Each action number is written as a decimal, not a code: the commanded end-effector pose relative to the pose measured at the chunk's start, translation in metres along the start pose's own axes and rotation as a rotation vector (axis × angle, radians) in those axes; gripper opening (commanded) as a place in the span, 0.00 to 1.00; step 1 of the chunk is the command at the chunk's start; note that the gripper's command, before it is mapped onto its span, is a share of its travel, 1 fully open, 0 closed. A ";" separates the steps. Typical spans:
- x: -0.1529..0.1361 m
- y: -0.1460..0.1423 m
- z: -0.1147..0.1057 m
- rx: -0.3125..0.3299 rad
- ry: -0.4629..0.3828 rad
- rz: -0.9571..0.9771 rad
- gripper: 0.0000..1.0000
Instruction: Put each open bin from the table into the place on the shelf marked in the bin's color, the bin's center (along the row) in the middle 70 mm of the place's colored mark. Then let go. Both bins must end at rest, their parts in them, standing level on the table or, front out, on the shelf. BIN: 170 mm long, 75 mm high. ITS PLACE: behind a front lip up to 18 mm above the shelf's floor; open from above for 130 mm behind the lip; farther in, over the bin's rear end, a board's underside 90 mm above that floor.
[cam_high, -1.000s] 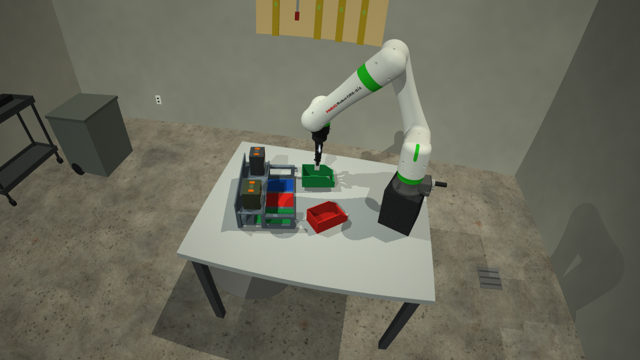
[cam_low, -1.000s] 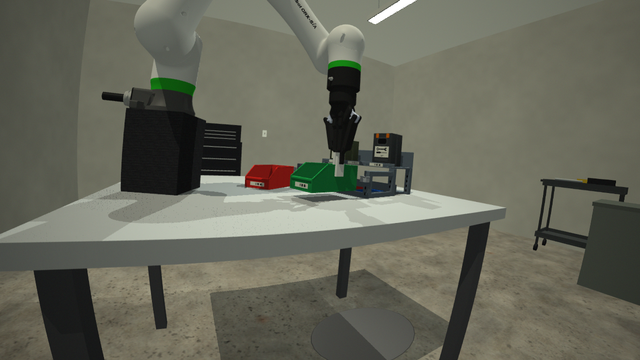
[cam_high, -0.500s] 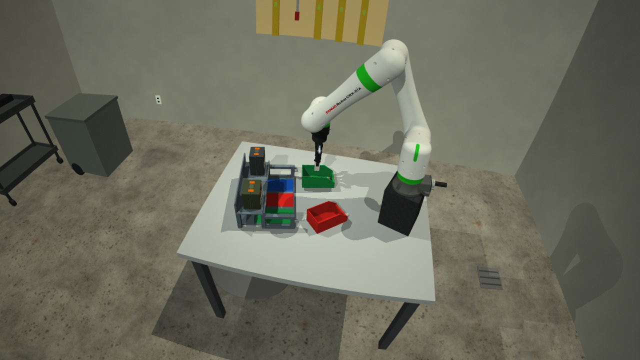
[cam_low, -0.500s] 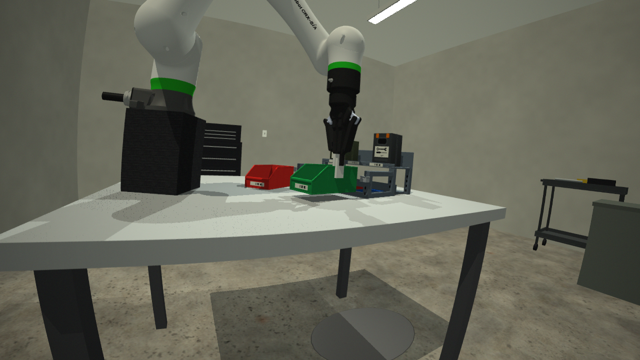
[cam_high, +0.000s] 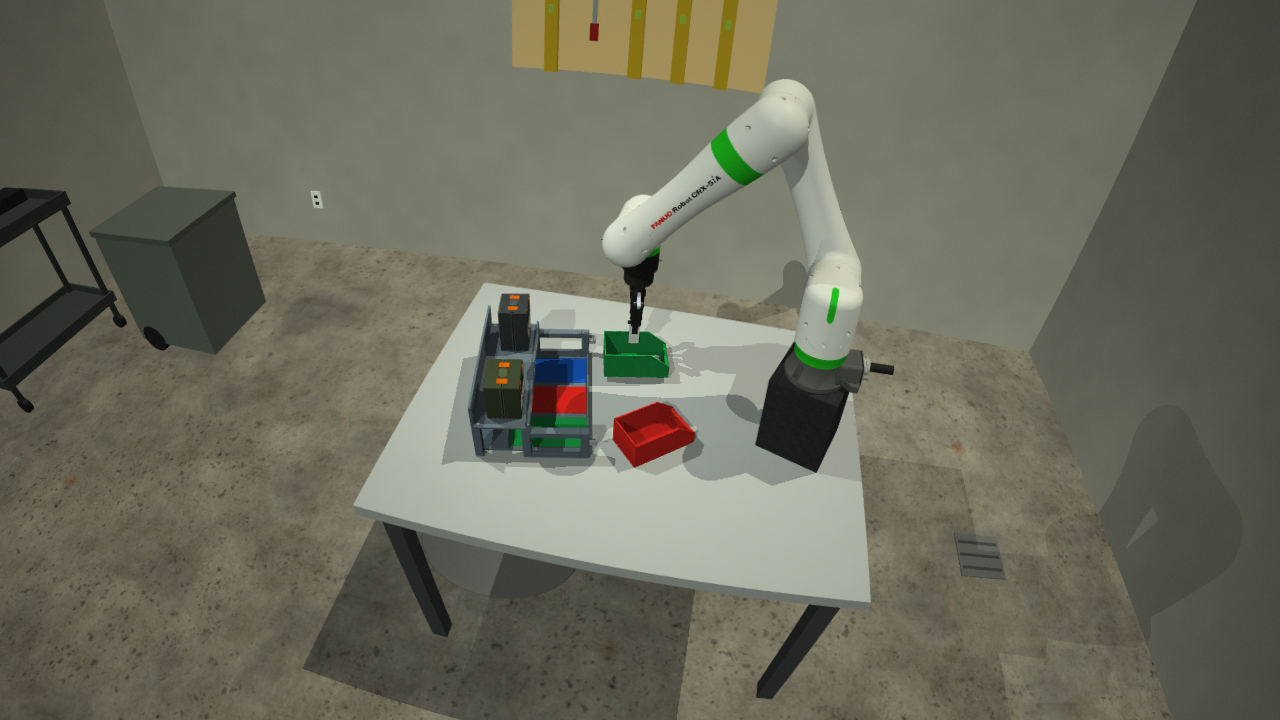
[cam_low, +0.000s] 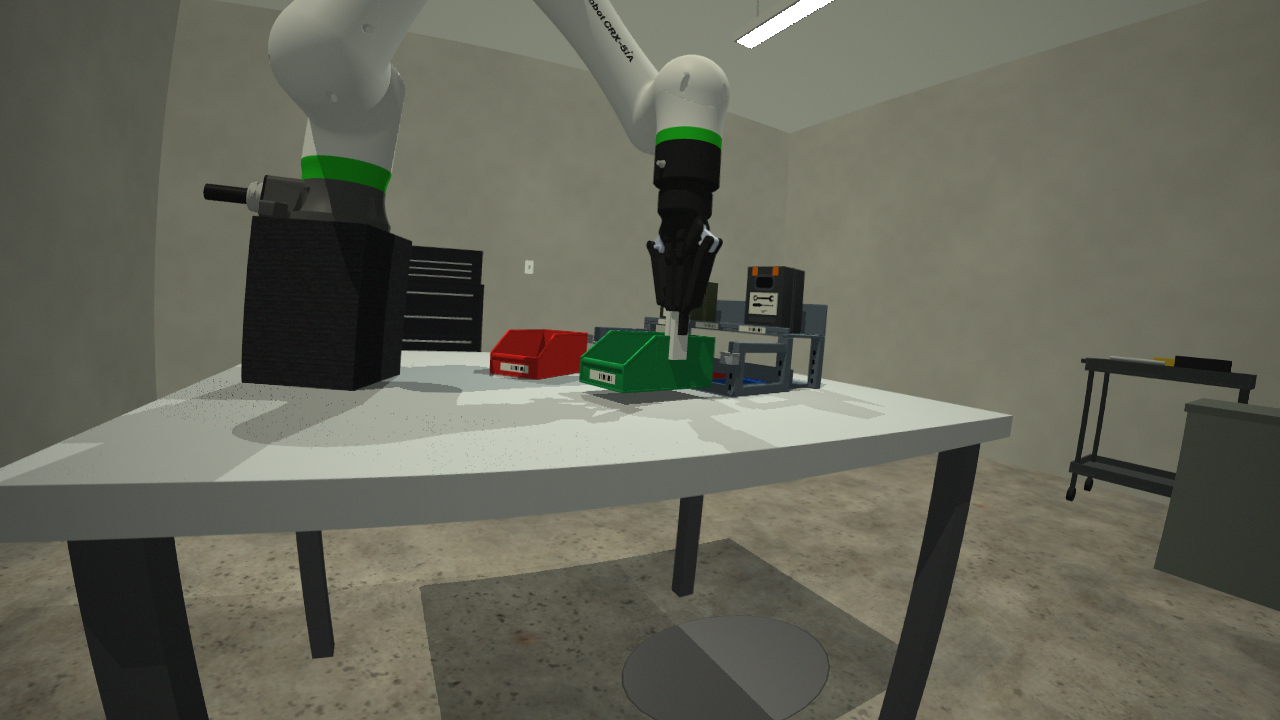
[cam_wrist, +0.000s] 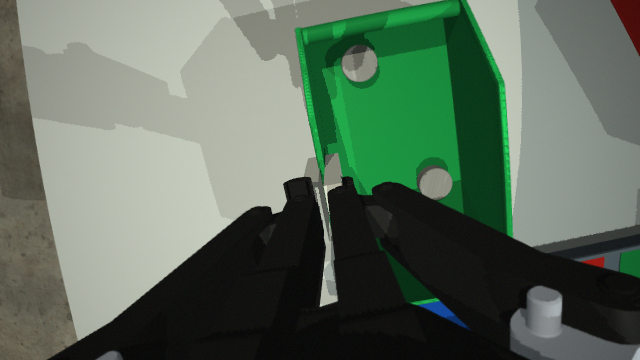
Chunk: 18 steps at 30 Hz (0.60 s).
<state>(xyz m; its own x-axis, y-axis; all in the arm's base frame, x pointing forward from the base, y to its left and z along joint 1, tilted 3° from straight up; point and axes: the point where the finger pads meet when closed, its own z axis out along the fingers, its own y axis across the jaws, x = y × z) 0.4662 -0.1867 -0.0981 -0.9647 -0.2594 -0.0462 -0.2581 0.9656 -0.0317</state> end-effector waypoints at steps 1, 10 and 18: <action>0.000 0.000 0.001 0.000 0.000 0.000 0.00; 0.000 0.000 0.004 0.000 0.000 0.000 0.00; 0.000 0.000 0.006 0.000 0.000 0.000 0.00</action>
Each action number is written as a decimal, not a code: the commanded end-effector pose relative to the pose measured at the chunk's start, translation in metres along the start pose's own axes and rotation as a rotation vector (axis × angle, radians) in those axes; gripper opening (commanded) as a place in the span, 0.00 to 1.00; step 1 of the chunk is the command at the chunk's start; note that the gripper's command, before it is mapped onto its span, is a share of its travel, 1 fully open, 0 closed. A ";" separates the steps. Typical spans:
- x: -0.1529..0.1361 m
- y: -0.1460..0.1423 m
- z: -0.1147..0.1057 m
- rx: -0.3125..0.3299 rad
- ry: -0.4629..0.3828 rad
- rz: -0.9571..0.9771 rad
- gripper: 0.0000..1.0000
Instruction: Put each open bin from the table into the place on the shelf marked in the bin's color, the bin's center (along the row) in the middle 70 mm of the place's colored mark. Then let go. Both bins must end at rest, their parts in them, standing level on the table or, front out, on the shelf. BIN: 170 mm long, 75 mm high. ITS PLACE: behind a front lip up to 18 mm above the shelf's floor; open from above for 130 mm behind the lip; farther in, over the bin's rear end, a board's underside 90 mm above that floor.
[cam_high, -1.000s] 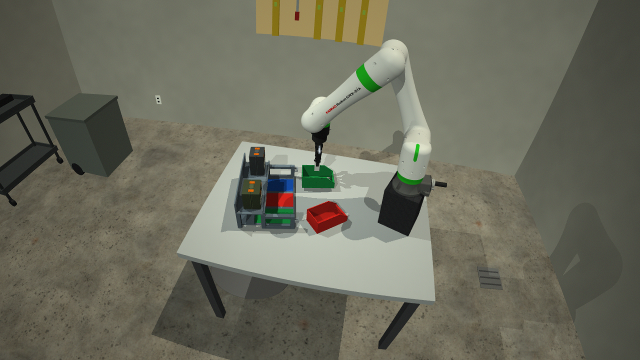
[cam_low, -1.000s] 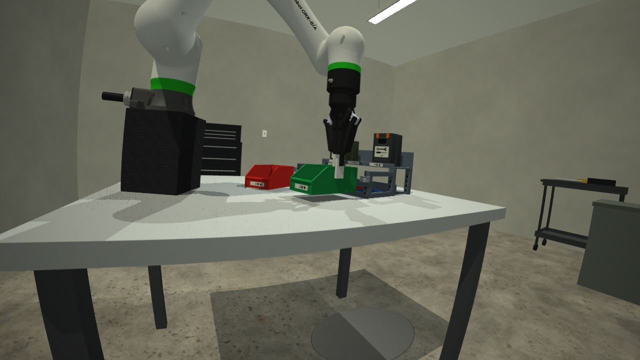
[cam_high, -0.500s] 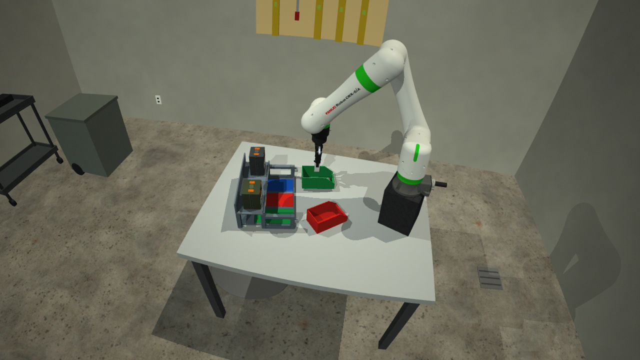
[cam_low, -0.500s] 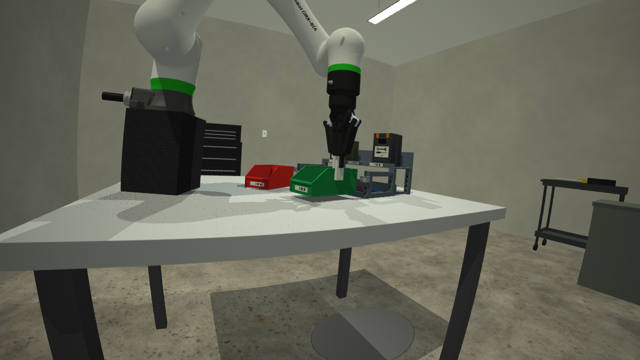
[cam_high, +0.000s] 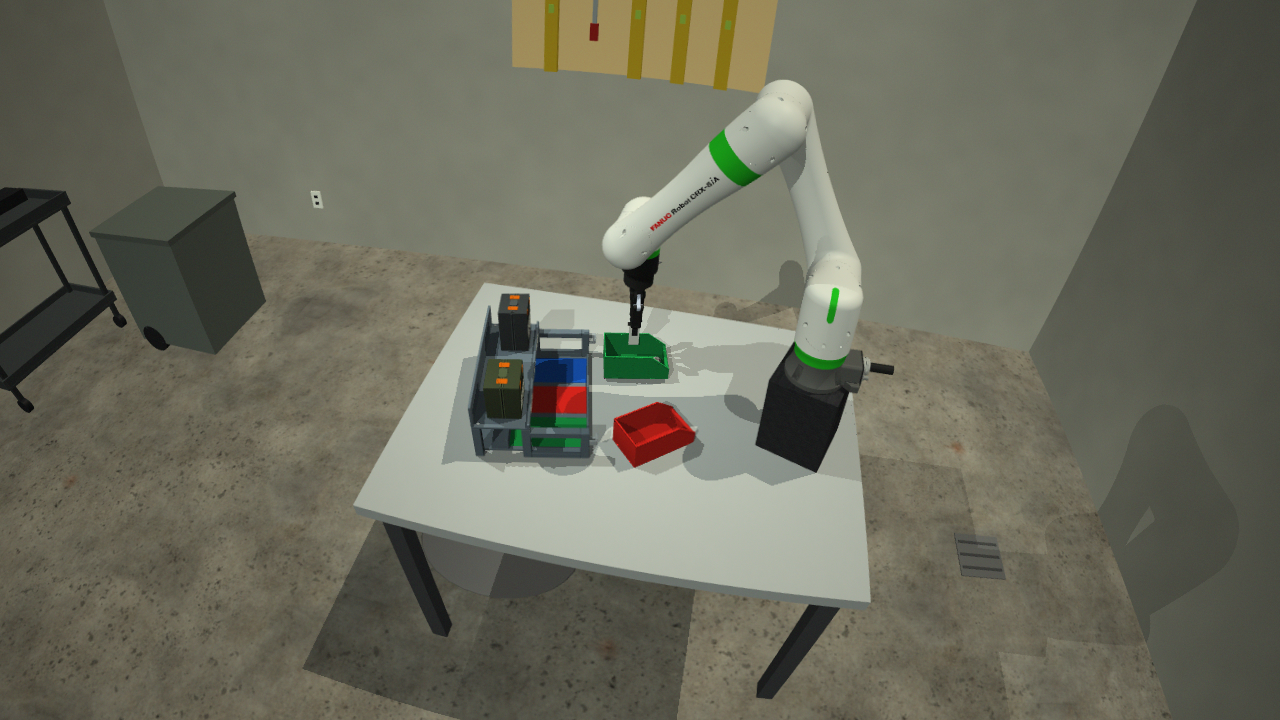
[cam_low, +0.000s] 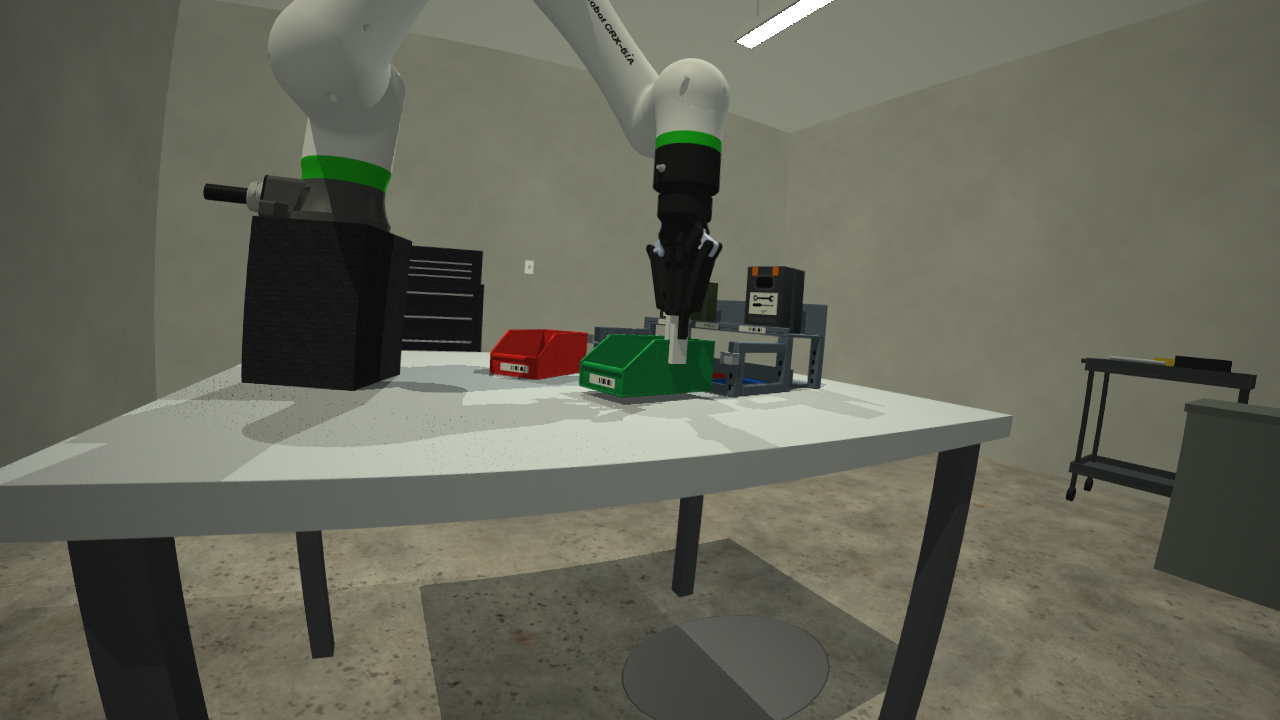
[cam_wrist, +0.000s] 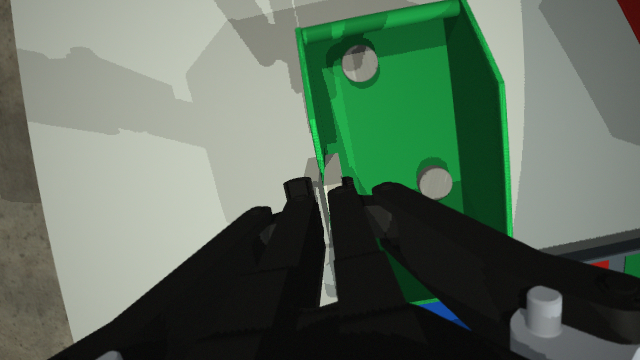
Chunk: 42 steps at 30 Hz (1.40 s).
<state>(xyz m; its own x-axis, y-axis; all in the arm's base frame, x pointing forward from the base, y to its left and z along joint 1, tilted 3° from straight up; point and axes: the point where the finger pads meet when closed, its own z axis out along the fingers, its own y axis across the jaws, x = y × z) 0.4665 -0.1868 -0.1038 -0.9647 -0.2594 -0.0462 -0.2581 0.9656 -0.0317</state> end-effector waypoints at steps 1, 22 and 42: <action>0.000 0.000 0.001 0.000 0.000 0.000 0.00; 0.000 0.000 0.006 0.000 0.000 0.000 0.00; 0.000 0.000 0.009 0.000 0.000 0.000 0.00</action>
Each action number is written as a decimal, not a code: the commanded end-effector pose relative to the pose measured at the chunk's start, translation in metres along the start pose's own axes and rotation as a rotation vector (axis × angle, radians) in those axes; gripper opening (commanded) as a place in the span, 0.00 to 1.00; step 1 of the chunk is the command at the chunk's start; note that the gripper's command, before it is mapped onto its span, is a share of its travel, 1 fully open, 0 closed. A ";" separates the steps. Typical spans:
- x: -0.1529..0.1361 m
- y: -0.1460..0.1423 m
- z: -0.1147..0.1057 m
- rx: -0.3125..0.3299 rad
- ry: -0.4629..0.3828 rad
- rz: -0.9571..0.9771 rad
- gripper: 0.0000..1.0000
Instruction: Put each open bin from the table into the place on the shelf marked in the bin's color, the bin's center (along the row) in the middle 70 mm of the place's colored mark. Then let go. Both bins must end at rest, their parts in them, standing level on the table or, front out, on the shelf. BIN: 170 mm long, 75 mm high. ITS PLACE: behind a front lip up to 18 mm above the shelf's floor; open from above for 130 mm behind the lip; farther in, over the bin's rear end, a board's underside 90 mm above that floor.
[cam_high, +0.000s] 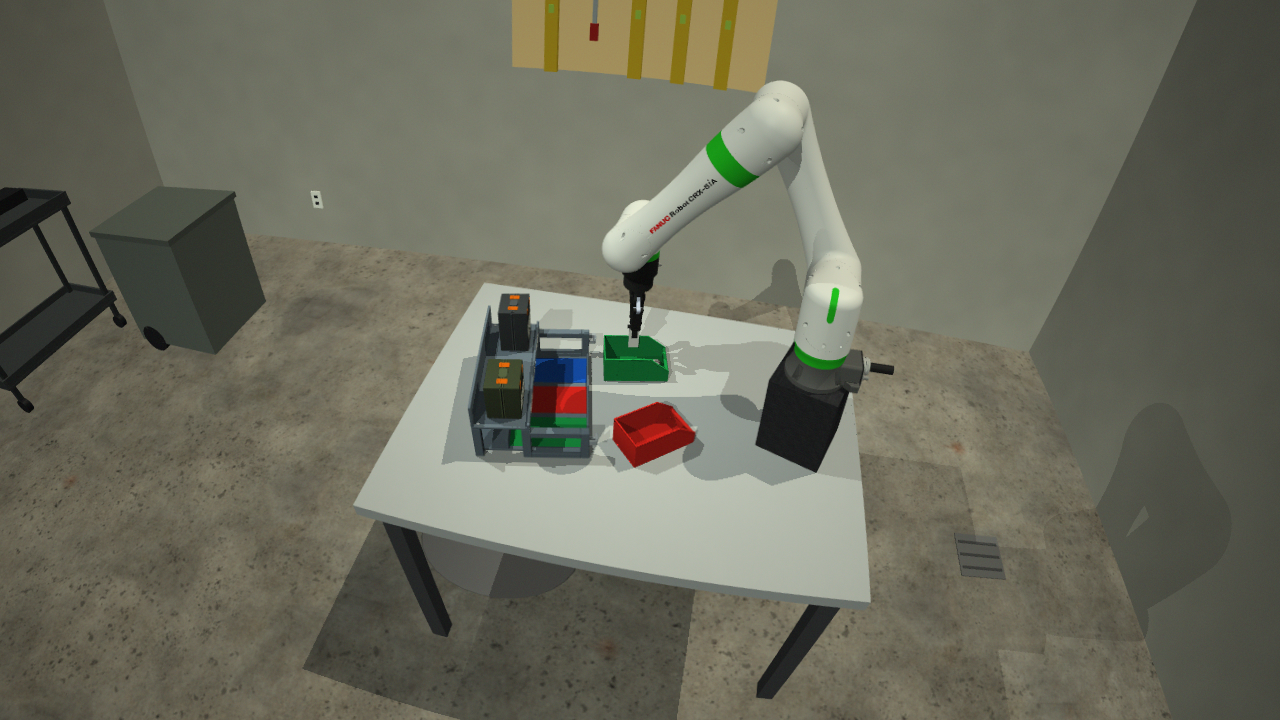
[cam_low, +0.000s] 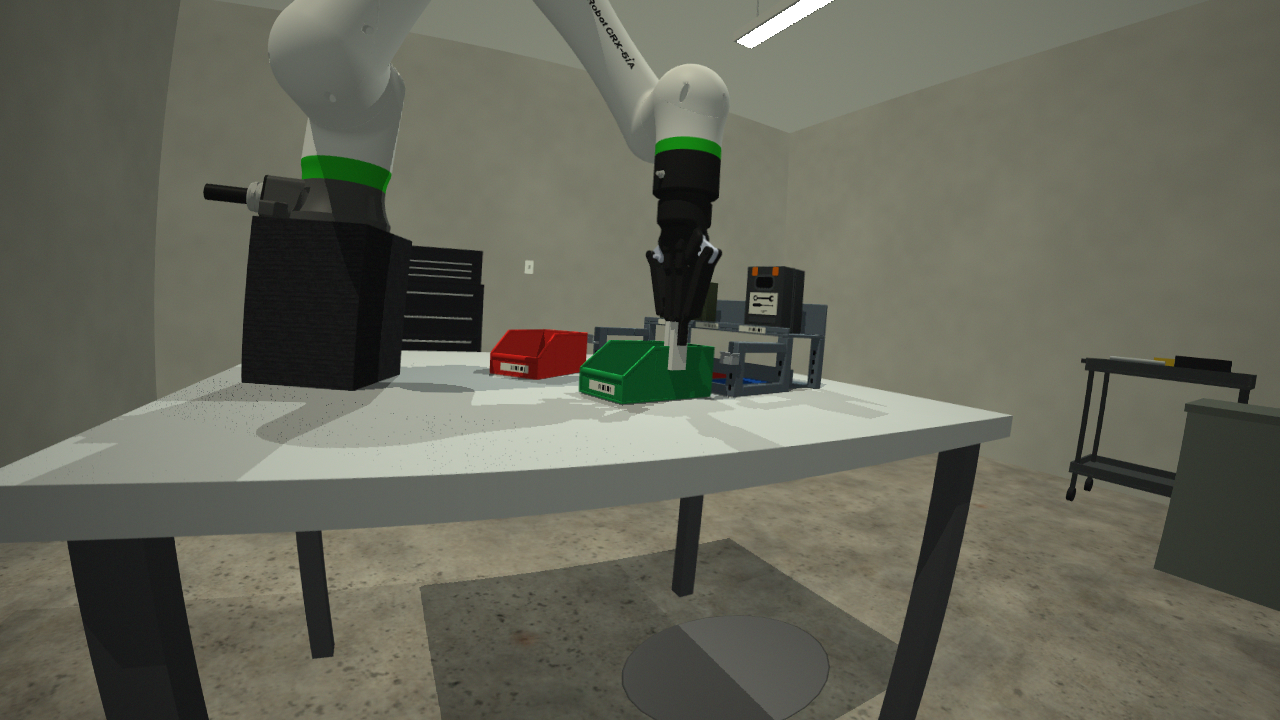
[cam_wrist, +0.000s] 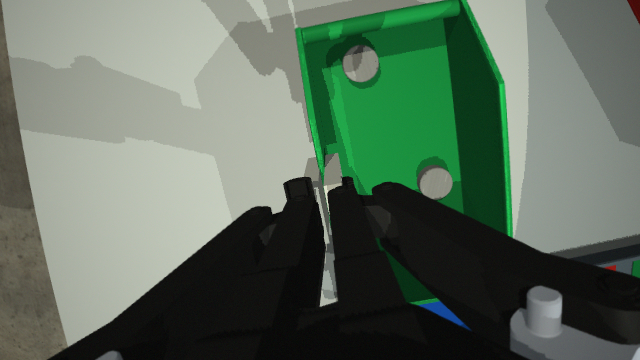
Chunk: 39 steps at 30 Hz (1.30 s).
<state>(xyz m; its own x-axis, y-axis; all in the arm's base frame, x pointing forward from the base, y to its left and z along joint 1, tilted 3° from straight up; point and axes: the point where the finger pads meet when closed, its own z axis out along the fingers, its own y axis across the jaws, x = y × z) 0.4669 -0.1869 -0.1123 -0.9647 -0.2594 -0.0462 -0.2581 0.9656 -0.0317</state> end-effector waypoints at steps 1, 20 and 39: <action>0.000 0.000 0.000 0.000 0.000 0.000 0.00; 0.000 0.000 0.001 0.000 0.000 0.000 0.00; 0.000 0.000 0.001 0.000 0.000 0.000 0.15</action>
